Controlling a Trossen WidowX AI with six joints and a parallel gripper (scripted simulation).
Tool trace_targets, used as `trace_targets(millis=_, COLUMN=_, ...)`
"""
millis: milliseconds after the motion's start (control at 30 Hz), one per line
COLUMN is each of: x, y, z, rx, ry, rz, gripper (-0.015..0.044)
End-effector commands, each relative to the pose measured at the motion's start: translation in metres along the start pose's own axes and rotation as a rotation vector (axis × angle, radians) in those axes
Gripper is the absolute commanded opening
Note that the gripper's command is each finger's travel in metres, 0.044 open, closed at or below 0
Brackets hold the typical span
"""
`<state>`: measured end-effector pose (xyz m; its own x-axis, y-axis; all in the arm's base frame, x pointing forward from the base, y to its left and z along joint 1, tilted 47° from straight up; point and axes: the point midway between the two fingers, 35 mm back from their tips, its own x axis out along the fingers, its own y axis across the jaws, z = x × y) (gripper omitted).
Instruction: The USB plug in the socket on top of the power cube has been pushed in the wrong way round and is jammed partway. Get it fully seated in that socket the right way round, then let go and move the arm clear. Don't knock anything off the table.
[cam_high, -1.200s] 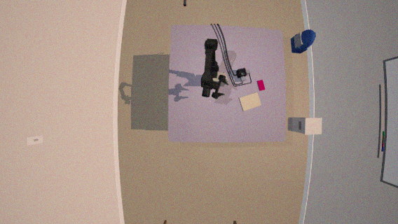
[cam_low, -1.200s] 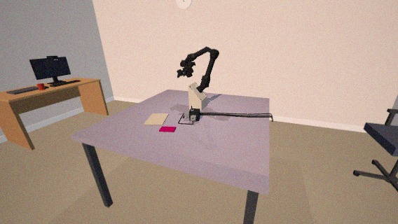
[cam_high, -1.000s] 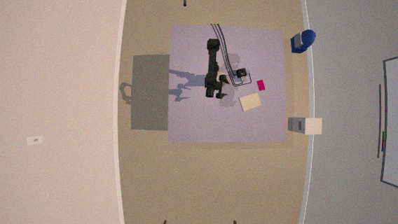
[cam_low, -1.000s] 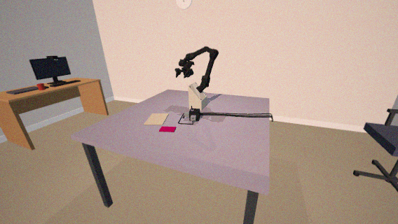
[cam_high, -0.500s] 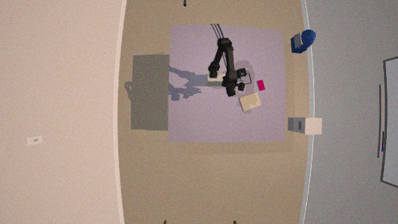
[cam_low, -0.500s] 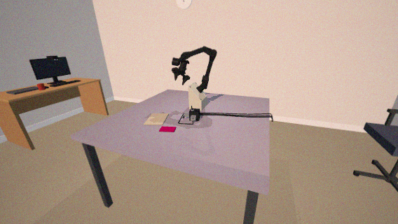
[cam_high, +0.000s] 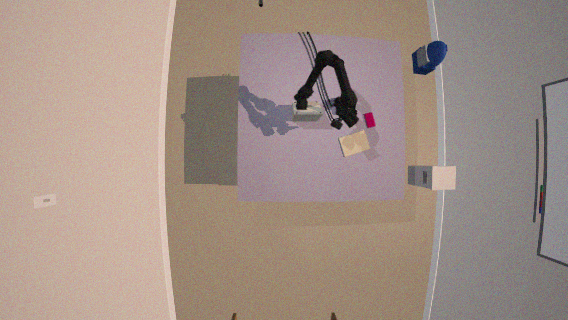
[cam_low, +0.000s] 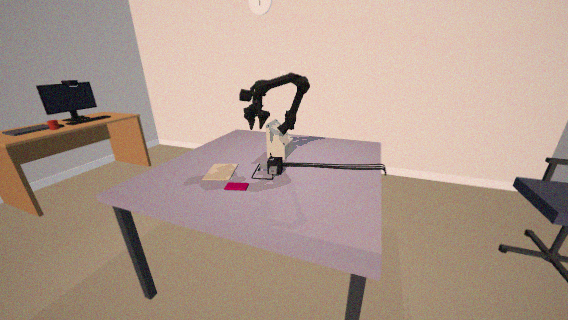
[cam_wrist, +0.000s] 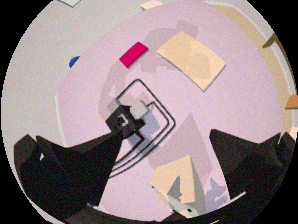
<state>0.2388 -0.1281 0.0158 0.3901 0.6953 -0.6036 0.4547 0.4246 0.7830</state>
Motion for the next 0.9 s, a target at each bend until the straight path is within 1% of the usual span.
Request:
trace_targets(millis=0, x=0.041, y=0.052, z=0.008, rx=-0.939, ry=0.159, rz=-0.031, gripper=0.044)
trace_targets(millis=233, x=0.073, y=0.086, z=-0.001, rx=-1.552, ry=0.276, rz=0.046, gripper=0.044)
trace_targets(millis=500, x=0.109, y=0.122, z=-0.02, rx=-2.229, ry=0.387, rz=0.218, gripper=0.044)
trace_targets(millis=567, x=0.112, y=0.124, z=-0.022, rx=-2.281, ry=0.394, rz=0.235, gripper=0.044)
trace_targets(millis=867, x=0.112, y=0.122, z=-0.021, rx=-2.281, ry=0.394, rz=0.235, gripper=0.044)
